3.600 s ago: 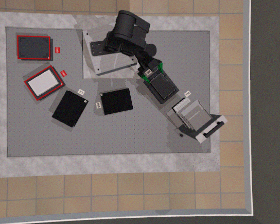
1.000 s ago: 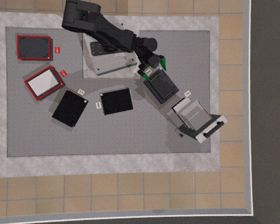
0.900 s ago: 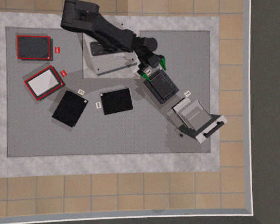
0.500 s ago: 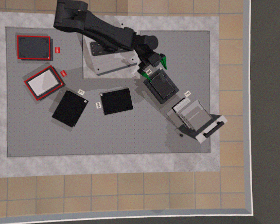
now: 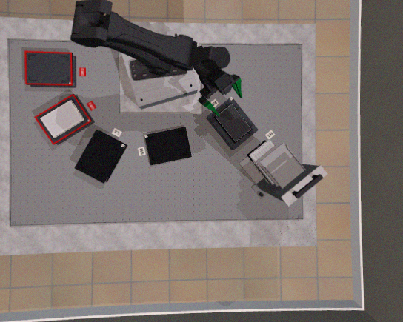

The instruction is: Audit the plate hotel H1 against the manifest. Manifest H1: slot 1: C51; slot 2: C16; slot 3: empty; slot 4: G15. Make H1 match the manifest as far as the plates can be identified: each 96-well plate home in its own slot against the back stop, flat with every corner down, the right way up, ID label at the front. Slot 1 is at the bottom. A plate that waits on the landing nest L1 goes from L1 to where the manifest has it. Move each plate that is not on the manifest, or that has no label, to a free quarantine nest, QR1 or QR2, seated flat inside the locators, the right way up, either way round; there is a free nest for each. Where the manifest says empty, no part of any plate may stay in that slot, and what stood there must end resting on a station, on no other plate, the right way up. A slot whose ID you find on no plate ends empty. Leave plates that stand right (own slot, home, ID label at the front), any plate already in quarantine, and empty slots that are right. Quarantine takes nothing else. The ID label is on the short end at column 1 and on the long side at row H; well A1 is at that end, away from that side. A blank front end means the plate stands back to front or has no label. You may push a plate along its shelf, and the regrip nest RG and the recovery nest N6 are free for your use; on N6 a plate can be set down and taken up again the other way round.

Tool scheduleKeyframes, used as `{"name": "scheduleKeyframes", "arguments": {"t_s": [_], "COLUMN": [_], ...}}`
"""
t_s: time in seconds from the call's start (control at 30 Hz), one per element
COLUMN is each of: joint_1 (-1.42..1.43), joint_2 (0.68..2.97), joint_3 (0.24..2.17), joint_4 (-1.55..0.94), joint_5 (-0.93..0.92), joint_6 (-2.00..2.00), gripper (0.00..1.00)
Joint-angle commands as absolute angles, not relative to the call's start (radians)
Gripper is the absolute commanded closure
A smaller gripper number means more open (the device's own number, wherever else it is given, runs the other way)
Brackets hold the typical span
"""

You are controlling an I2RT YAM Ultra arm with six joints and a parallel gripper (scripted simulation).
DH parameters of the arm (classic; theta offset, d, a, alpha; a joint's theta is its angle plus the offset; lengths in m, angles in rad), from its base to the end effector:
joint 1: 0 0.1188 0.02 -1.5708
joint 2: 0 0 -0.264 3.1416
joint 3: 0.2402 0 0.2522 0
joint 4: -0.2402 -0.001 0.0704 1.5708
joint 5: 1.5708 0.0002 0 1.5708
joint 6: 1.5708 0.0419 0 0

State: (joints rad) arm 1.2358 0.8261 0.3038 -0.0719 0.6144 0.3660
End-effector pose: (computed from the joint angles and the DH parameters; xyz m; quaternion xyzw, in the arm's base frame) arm 0.0777 0.1528 0.1840 -0.2260 0.8232 0.1352 0.5030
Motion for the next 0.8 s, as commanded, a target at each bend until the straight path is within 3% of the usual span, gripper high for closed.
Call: {"name": "scheduleKeyframes", "arguments": {"t_s": [0.0,0.77], "joint_1": [1.238,1.244], "joint_2": [0.801,0.808], "joint_3": [0.346,0.545], "joint_4": [-0.145,-0.362], "joint_5": [0.625,0.59], "joint_6": [0.37,0.333], "gripper": [0.0,0.0]}}
